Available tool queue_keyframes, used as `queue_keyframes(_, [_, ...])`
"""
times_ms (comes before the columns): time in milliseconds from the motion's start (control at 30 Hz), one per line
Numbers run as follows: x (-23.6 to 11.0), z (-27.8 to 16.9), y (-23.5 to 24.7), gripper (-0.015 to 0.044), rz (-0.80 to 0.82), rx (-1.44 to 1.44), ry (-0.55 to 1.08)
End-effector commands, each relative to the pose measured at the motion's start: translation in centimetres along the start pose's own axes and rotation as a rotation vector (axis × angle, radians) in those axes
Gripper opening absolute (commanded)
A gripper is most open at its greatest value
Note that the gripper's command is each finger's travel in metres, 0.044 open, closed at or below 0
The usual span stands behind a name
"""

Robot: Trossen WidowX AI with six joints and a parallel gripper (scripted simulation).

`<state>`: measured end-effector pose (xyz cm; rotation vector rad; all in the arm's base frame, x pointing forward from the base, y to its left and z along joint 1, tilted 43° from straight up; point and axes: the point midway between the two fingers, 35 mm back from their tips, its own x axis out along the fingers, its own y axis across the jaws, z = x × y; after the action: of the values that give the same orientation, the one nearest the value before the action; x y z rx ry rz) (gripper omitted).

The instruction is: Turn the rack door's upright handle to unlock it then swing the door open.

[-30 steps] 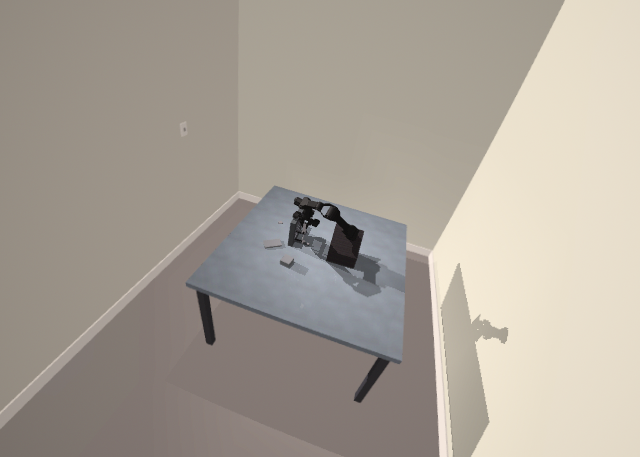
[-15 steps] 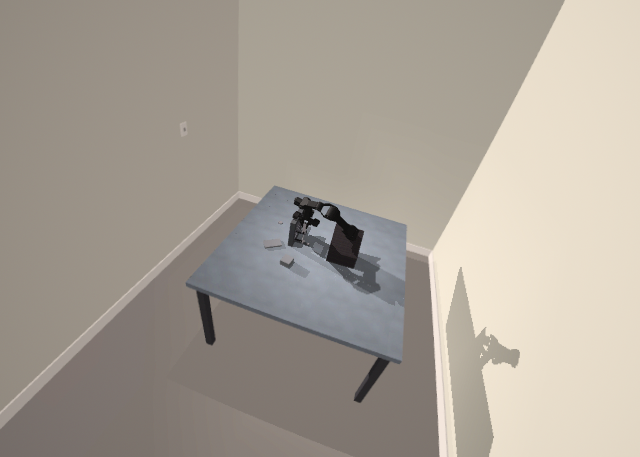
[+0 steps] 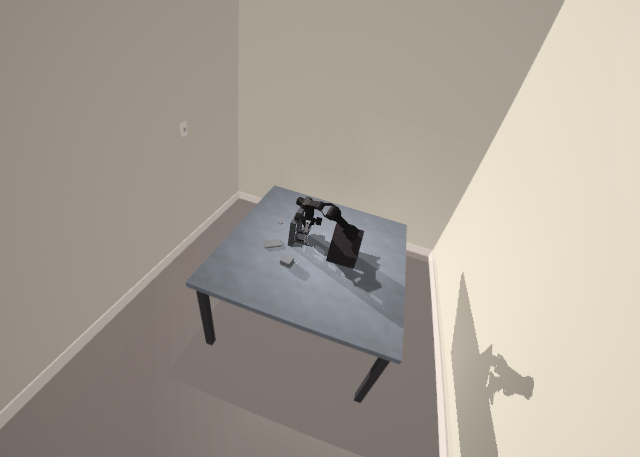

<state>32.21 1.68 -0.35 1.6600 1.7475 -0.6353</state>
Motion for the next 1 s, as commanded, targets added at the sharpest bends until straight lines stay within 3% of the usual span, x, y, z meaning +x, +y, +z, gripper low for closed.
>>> queue_keyframes(0, [0.0,0.2,-0.4,0.0013,0.002,-0.103,-0.005])
queue_keyframes(967, [0.0,3.2,-4.9,0.0013,-0.002,-0.564,-0.007])
